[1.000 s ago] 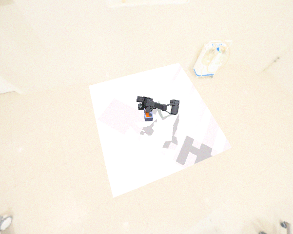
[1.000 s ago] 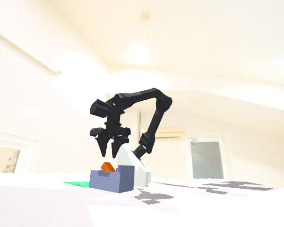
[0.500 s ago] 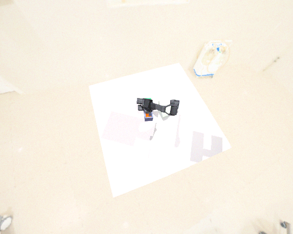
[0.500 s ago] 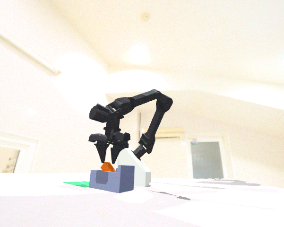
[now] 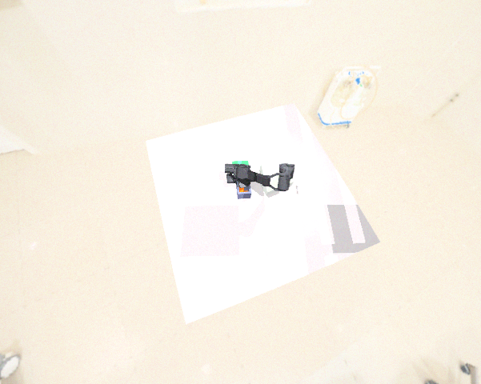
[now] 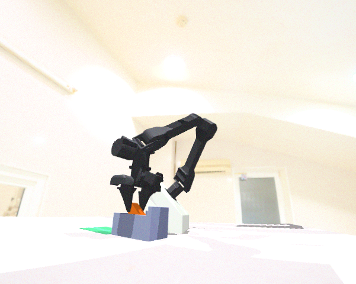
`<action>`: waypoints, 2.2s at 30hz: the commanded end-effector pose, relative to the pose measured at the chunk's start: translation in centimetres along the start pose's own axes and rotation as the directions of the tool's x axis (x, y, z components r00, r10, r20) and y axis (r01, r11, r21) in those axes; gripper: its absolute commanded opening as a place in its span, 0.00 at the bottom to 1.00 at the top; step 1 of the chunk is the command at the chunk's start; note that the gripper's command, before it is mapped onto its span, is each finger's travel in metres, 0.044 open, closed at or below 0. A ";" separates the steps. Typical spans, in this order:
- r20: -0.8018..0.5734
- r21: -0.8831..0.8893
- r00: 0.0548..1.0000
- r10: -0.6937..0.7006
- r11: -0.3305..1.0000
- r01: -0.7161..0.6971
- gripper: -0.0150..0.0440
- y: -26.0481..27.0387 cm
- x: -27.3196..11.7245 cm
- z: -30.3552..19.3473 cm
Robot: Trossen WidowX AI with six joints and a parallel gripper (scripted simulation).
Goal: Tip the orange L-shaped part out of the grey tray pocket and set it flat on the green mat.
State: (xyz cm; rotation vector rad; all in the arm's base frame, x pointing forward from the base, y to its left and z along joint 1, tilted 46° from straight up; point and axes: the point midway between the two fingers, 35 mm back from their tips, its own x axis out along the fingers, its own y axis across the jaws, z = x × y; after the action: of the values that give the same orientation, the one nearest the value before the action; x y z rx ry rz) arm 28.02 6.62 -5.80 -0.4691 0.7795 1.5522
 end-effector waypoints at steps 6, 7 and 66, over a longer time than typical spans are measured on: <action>0.000 0.000 1.000 0.000 1.000 0.000 0.50 0.0 0.0 0.0; 0.000 0.000 1.000 0.000 1.000 0.000 0.48 0.0 0.0 0.0; 0.001 0.011 1.000 0.004 1.000 -0.004 0.25 0.1 -6.5 -0.2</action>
State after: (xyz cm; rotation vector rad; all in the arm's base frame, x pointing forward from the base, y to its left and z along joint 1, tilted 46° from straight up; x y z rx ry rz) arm 28.60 2.36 -1.88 -0.4461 0.7954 1.5514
